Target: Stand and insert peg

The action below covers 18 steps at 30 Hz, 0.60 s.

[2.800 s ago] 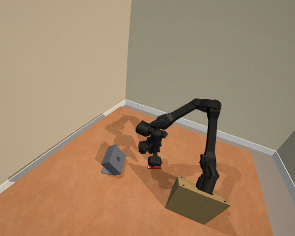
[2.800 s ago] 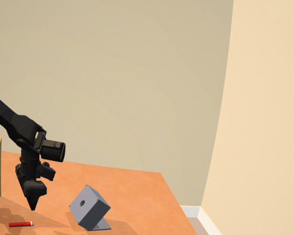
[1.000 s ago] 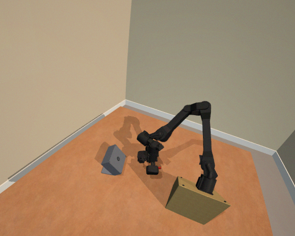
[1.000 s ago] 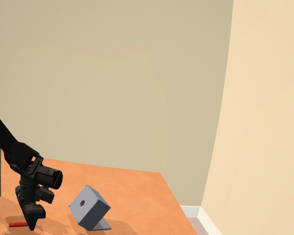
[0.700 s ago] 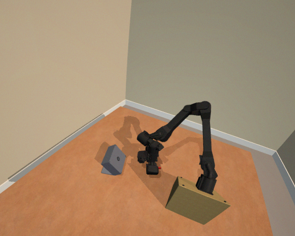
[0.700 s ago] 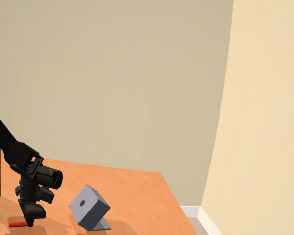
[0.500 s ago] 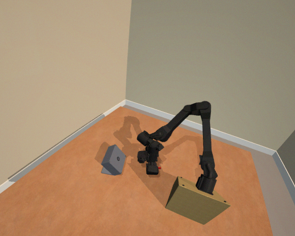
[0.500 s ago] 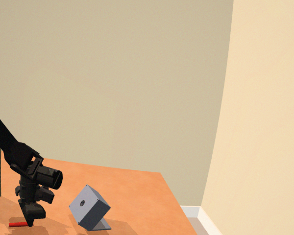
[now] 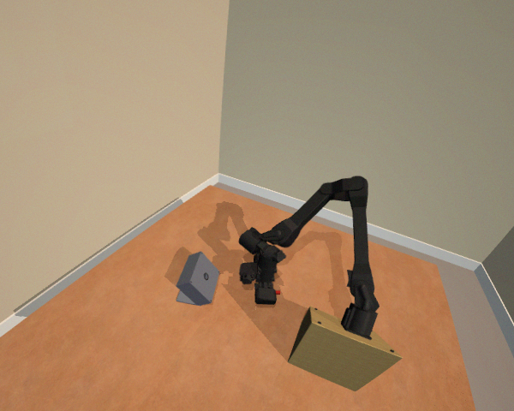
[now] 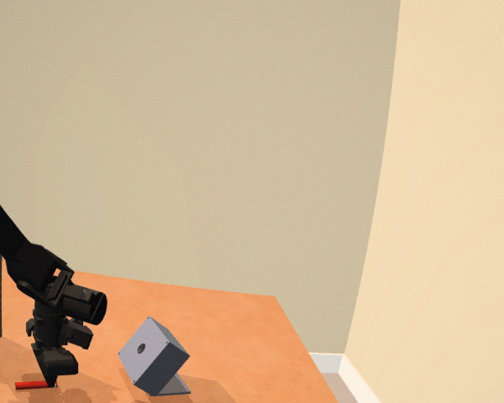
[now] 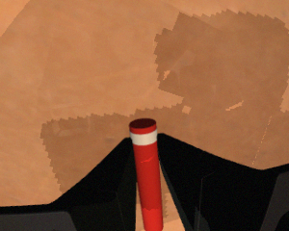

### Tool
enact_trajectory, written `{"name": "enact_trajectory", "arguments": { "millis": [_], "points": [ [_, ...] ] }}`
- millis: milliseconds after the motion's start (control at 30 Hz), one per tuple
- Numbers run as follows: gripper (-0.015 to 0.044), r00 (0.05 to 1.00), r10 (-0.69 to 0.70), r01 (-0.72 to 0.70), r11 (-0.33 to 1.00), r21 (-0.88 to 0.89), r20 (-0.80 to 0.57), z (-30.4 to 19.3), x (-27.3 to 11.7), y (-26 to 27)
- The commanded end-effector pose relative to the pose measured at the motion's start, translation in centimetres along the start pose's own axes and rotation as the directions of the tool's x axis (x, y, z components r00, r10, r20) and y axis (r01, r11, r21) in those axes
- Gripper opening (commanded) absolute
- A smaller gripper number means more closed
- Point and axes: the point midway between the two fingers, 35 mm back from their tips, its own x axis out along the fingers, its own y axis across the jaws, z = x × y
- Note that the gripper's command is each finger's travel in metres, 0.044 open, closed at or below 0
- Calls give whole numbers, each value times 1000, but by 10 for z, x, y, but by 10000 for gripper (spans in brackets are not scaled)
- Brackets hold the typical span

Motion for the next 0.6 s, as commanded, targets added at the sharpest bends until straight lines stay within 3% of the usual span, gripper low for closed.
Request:
{"name": "enact_trajectory", "arguments": {
  "millis": [0, 567],
  "points": [
    [50, 1000, 1, -1, 1000, -1, 19, -1, -1, 0],
    [50, 986, 1, -1, 1000, -1, 168, -7, -11, 0]
  ]
}}
